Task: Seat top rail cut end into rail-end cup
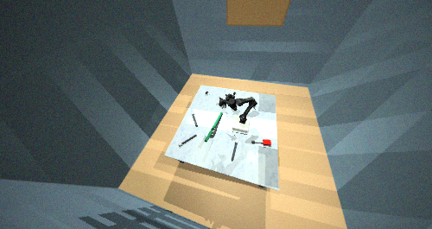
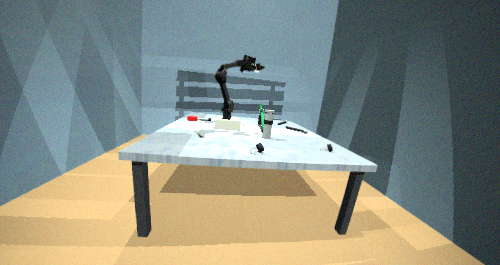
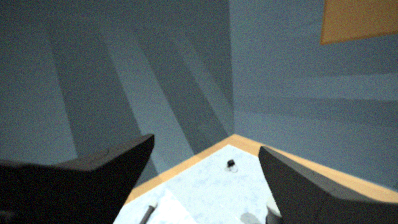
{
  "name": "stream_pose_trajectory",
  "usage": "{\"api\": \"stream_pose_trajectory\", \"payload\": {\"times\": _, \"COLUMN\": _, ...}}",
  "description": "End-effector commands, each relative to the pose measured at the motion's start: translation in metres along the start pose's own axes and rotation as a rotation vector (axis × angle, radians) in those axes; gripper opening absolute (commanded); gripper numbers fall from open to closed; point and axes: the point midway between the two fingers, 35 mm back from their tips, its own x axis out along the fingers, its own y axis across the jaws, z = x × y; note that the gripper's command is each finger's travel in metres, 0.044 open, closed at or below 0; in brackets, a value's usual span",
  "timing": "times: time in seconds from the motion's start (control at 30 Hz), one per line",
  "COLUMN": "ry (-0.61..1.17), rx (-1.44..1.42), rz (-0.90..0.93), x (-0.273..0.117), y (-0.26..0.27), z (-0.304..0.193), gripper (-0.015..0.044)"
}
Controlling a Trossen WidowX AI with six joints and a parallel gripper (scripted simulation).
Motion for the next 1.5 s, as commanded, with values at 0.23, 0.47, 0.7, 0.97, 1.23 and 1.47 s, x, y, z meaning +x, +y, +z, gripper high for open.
{"api": "stream_pose_trajectory", "payload": {"times": 0.23, "ry": 0.302, "rx": -0.395, "rz": 0.166, "x": 0.053, "y": 0.019, "z": -0.096, "gripper": 0.044}}
{"api": "stream_pose_trajectory", "payload": {"times": 0.47, "ry": 0.728, "rx": -0.601, "rz": 0.353, "x": 0.083, "y": -0.007, "z": -0.198, "gripper": 0.044}}
{"api": "stream_pose_trajectory", "payload": {"times": 0.7, "ry": 1.051, "rx": -0.563, "rz": 0.526, "x": 0.08, "y": -0.038, "z": -0.256, "gripper": 0.044}}
{"api": "stream_pose_trajectory", "payload": {"times": 0.97, "ry": 1.051, "rx": -0.563, "rz": 0.526, "x": 0.08, "y": -0.038, "z": -0.256, "gripper": 0.044}}
{"api": "stream_pose_trajectory", "payload": {"times": 1.23, "ry": 0.964, "rx": -0.875, "rz": 0.639, "x": 0.111, "y": -0.064, "z": -0.256, "gripper": 0.044}}
{"api": "stream_pose_trajectory", "payload": {"times": 1.47, "ry": 0.832, "rx": -1.404, "rz": 0.814, "x": 0.156, "y": -0.116, "z": -0.254, "gripper": 0.044}}
